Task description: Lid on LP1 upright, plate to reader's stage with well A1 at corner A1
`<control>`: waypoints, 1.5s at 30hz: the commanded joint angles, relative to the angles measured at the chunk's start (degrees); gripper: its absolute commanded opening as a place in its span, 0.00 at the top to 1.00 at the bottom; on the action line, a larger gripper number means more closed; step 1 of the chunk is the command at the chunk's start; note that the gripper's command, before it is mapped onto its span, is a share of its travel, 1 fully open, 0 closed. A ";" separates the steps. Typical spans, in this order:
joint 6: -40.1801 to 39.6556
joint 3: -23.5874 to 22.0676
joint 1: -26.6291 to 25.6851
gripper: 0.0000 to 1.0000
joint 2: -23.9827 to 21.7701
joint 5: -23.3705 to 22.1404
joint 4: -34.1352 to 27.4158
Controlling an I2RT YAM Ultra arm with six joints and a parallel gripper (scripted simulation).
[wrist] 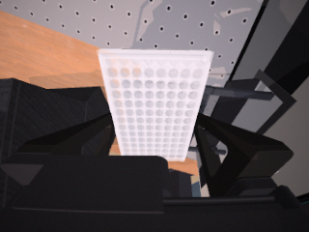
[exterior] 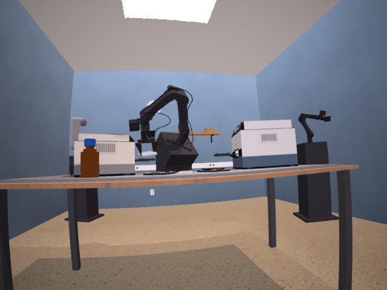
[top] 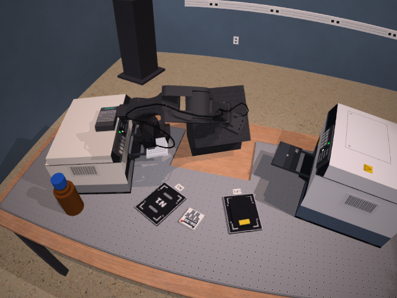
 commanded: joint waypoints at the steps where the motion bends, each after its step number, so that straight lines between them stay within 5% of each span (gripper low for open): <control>1: 7.01 1.77 0.63 0.14 -2.67 1.37 0.60; 8: 12.45 -2.35 3.76 0.14 -6.57 2.81 3.94; 14: 15.96 0.32 7.30 0.14 -8.63 3.81 5.11; 20: 19.32 -2.96 8.25 0.14 -11.10 4.20 6.22; 27: 22.53 0.29 11.84 0.14 -12.79 4.26 5.96; 31: 25.65 -3.42 13.05 0.14 -15.31 4.34 9.13; 38: 28.28 0.19 13.57 0.14 -14.63 3.33 8.58; 45: 35.08 -2.91 16.01 0.14 -17.68 1.32 11.30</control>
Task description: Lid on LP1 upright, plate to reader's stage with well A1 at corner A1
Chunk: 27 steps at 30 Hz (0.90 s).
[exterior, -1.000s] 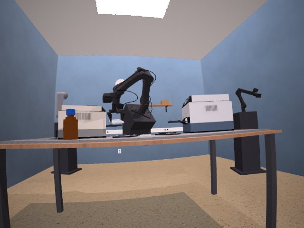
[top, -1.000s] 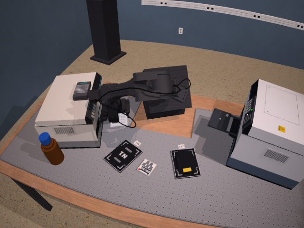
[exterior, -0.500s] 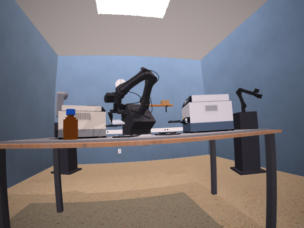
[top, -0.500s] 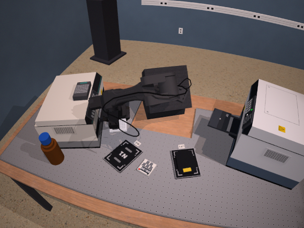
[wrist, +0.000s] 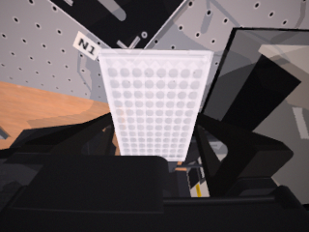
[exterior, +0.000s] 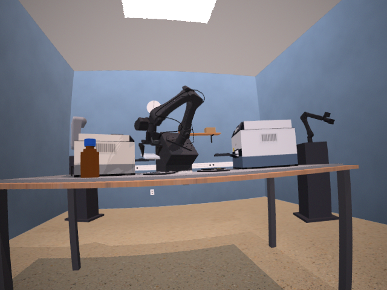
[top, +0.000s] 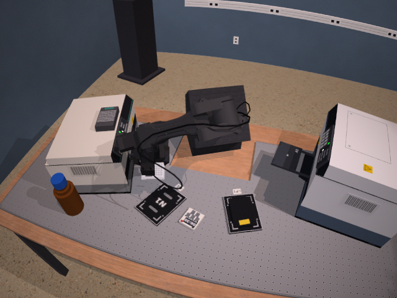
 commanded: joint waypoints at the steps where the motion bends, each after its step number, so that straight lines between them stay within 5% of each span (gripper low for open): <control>1: 4.78 -1.17 -0.08 0.14 -2.75 -1.28 1.96; 6: 7.40 2.23 2.08 0.14 -3.92 -0.49 1.64; 27: 11.52 3.18 9.46 0.14 -7.88 3.39 2.44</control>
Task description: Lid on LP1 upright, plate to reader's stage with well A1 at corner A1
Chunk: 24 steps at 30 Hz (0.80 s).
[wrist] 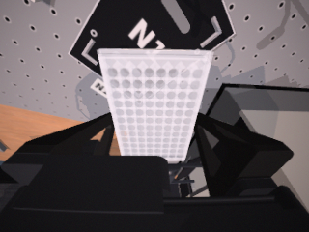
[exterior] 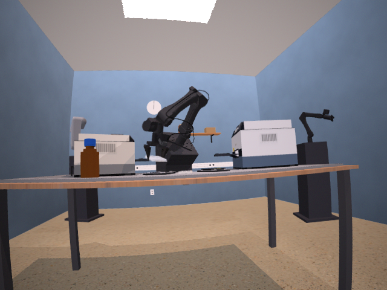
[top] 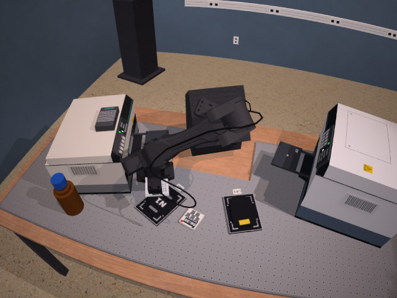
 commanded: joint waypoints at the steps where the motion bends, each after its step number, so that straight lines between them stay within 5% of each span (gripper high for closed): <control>1: 1.48 1.44 -0.42 0.14 -1.89 1.43 0.49; 16: 6.30 2.37 6.15 0.14 -4.45 3.19 1.01; 19: 6.09 -0.19 7.45 0.14 -5.17 3.59 2.18; 24: 8.49 2.64 9.69 0.14 -6.17 4.32 1.38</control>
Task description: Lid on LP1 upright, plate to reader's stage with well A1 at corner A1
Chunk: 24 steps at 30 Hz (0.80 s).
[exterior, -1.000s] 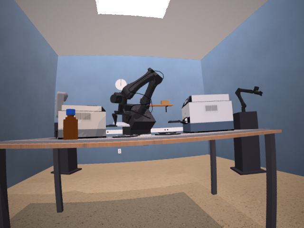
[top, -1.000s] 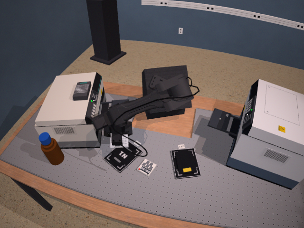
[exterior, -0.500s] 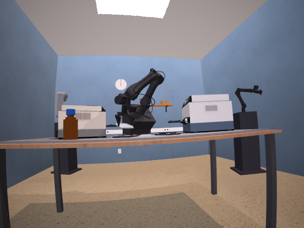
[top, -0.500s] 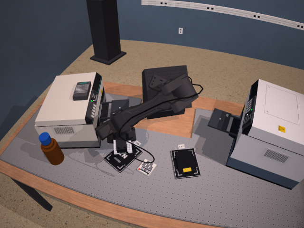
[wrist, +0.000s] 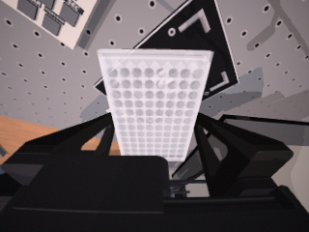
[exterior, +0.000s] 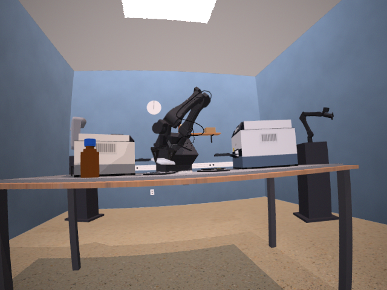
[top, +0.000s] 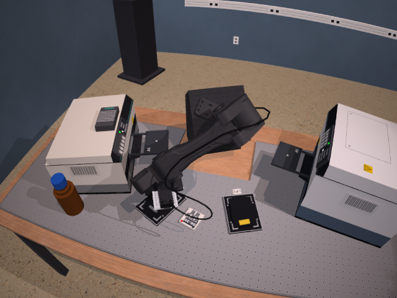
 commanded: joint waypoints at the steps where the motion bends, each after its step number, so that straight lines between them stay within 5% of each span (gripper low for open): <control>1: 2.51 1.88 0.66 0.14 -2.06 1.21 -0.23; 24: 5.40 2.94 10.75 0.14 -6.33 6.30 -0.62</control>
